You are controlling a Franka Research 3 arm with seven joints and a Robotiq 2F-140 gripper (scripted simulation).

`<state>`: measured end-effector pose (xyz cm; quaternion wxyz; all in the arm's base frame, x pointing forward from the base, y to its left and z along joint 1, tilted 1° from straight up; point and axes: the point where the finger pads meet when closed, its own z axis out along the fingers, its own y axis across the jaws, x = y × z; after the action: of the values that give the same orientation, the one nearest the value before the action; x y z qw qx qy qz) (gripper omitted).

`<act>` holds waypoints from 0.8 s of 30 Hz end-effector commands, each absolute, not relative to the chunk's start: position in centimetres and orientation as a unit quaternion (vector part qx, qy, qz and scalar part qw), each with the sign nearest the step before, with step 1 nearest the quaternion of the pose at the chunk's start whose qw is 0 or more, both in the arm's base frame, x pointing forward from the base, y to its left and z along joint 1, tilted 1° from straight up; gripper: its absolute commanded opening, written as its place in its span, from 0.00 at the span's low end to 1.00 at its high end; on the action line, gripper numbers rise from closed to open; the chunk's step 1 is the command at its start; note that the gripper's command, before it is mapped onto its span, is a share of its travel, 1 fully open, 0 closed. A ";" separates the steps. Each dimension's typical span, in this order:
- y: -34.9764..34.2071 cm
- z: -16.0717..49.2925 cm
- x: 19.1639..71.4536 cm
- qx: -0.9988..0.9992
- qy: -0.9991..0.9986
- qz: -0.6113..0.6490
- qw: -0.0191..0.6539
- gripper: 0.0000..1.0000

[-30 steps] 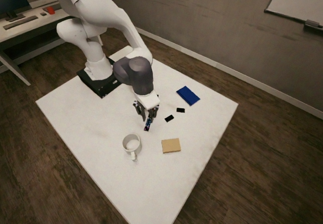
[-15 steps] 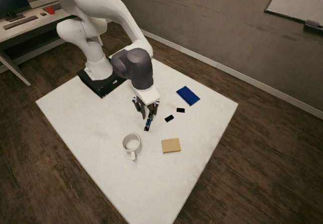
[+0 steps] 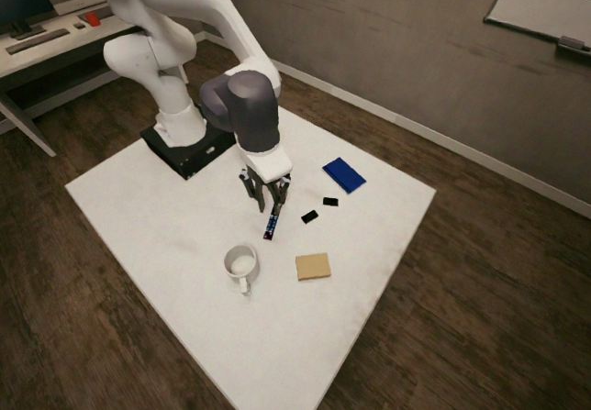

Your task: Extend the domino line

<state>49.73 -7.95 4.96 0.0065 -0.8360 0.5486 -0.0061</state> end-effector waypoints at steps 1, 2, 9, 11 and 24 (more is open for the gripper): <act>-7.9 5.5 49.3 -0.840 0.542 0.001 0.005 0.34; -7.9 5.7 49.3 -0.840 0.542 0.001 0.005 0.34; -7.9 6.1 49.3 -0.840 0.542 0.001 0.005 0.34; -7.9 6.1 49.3 -0.840 0.542 0.001 0.005 0.34; -7.9 6.1 49.3 -0.840 0.542 0.001 0.005 0.34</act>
<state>49.26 -7.87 6.00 0.0041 -0.8383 0.5452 0.0009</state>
